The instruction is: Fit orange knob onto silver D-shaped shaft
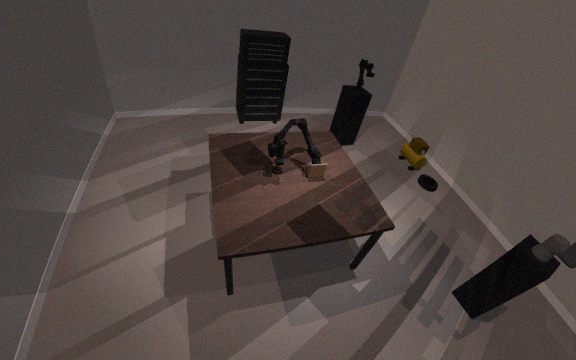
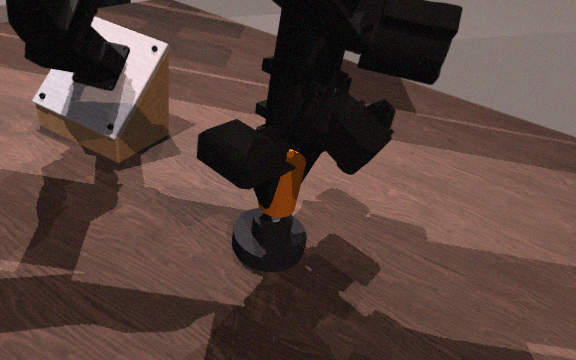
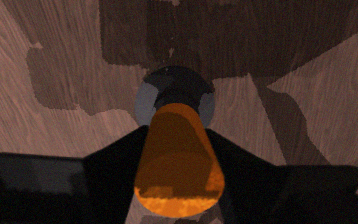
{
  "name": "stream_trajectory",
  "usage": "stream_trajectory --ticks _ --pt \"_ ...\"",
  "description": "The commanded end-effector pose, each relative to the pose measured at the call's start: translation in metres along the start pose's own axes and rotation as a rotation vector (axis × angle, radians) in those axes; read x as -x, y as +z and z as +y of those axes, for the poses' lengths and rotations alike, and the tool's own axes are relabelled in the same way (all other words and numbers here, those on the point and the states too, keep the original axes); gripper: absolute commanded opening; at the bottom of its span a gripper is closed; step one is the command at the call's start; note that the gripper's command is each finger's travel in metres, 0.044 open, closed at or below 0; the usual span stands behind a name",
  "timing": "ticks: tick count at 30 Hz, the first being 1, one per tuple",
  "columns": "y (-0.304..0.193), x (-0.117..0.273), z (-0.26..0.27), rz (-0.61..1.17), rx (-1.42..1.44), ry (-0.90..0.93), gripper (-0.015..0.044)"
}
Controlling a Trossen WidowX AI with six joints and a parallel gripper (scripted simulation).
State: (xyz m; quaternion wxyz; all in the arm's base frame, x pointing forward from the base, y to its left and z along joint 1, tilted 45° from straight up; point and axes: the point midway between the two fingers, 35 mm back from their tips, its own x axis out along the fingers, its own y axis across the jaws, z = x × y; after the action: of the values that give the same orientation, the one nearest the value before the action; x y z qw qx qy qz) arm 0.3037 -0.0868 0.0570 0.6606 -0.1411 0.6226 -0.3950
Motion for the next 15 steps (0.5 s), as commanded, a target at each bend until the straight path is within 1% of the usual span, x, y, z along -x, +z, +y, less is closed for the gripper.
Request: stream_trajectory --ticks 1,15 --pt "0.0007 -0.0006 -0.0009 -0.001 -0.007 -0.001 0.0" --pt "0.0006 0.0042 0.0001 -0.001 -0.034 -0.001 0.0"
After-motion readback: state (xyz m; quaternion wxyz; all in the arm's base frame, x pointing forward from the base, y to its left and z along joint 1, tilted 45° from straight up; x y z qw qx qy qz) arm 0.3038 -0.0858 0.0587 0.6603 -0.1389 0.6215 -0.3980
